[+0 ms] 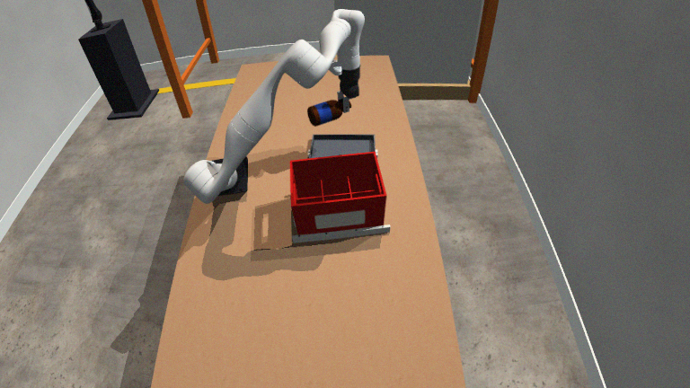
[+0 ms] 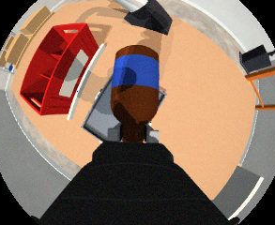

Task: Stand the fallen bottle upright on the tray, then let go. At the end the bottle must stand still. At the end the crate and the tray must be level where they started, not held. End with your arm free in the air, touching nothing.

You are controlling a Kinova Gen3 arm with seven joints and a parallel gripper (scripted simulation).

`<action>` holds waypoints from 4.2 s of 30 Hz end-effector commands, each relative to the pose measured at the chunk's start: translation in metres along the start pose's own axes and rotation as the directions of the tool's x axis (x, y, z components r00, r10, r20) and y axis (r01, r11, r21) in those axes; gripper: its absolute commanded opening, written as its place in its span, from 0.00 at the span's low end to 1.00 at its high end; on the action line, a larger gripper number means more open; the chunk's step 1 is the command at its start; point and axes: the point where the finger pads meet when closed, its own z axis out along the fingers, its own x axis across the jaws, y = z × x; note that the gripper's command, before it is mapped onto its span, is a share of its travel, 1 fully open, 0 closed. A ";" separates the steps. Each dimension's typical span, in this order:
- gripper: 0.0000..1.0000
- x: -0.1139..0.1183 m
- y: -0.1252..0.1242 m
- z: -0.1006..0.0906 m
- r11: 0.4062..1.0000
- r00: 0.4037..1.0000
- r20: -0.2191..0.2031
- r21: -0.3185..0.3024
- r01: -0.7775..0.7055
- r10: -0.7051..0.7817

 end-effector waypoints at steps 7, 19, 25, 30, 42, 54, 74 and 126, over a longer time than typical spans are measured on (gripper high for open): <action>0.00 0.000 0.001 -0.002 0.993 0.993 -0.001 -0.004 -0.116 0.116; 0.00 0.000 0.001 -0.002 0.989 0.989 -0.001 -0.004 -0.148 0.148; 0.00 0.000 0.001 -0.002 0.989 0.989 -0.001 -0.004 -0.148 0.148; 0.00 0.000 0.001 -0.002 0.989 0.989 -0.001 -0.004 -0.148 0.148; 0.00 0.000 0.001 -0.002 0.989 0.989 -0.001 -0.004 -0.148 0.148; 0.00 0.000 0.001 -0.002 0.989 0.989 -0.001 -0.004 -0.150 0.150; 0.00 0.000 0.001 -0.002 0.933 0.933 -0.002 -0.004 -0.359 0.359; 0.00 0.000 0.001 -0.002 0.908 0.908 -0.002 -0.004 -0.420 0.420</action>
